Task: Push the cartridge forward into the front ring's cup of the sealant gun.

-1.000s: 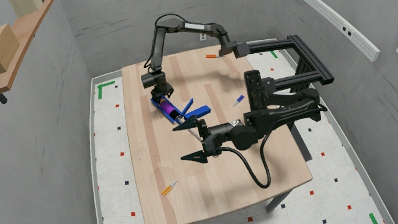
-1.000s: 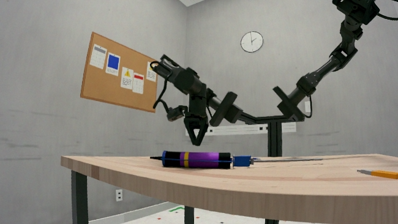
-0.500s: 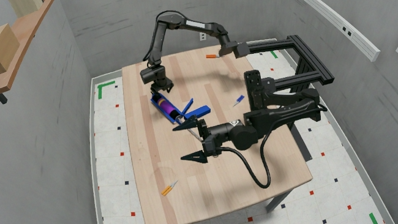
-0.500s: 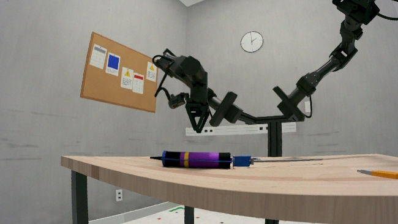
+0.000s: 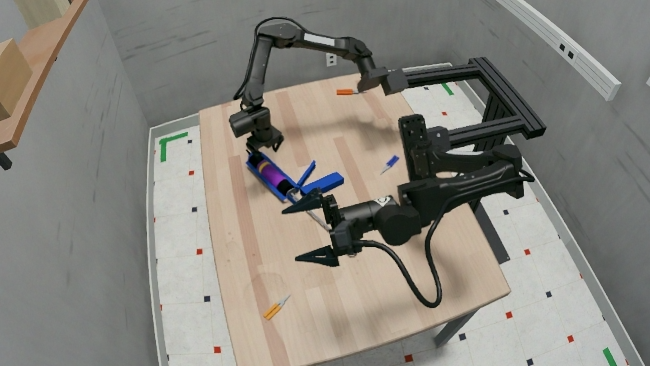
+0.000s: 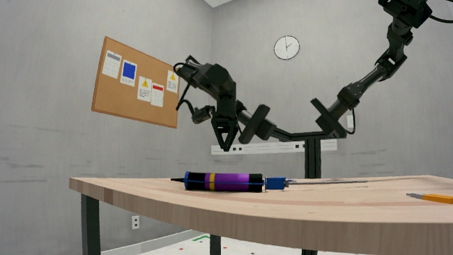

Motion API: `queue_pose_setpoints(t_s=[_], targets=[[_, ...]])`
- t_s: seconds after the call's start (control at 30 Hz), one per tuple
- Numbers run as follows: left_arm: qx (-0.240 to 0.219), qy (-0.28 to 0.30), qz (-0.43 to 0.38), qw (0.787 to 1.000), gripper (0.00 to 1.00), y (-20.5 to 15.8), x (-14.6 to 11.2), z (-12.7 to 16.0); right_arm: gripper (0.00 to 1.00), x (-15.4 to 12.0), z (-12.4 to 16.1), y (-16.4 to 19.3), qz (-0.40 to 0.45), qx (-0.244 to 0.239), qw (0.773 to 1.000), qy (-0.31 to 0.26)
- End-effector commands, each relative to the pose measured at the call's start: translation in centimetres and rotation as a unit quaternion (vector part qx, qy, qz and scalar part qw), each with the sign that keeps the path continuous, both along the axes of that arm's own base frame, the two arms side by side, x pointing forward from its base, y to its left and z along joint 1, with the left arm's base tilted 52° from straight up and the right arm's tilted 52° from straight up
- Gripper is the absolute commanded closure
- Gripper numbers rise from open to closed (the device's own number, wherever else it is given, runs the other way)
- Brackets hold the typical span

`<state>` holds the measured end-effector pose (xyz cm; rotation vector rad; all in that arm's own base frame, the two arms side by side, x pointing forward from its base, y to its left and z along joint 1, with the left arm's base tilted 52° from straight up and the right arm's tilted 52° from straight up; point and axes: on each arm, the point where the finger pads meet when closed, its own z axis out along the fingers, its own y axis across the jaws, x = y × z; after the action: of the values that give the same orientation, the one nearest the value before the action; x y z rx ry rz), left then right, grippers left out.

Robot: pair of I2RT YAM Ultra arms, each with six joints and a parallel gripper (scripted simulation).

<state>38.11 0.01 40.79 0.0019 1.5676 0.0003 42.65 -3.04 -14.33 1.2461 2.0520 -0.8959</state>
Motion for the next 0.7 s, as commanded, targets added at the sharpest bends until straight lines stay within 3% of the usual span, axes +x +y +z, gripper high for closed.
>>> queue_pose_setpoints(t_s=[0.0,0.27,0.67], targets=[[0.007,-0.006,-0.015,1.0,0.0,-0.8,0.2,1.0,0.28,-0.1,0.8,0.9,0.01,-0.005,1.0,-0.003],[0.007,-0.006,-0.015,1.0,0.0,-0.8,0.2,1.0,0.28,-0.1,0.8,0.9,0.01,-0.005,1.0,-0.003],[0.007,-0.004,-0.015,1.0,0.0,-0.8,0.4,0.9,0.28,3.0,5.0,1.9,0.063,0.073,0.995,-0.013]])
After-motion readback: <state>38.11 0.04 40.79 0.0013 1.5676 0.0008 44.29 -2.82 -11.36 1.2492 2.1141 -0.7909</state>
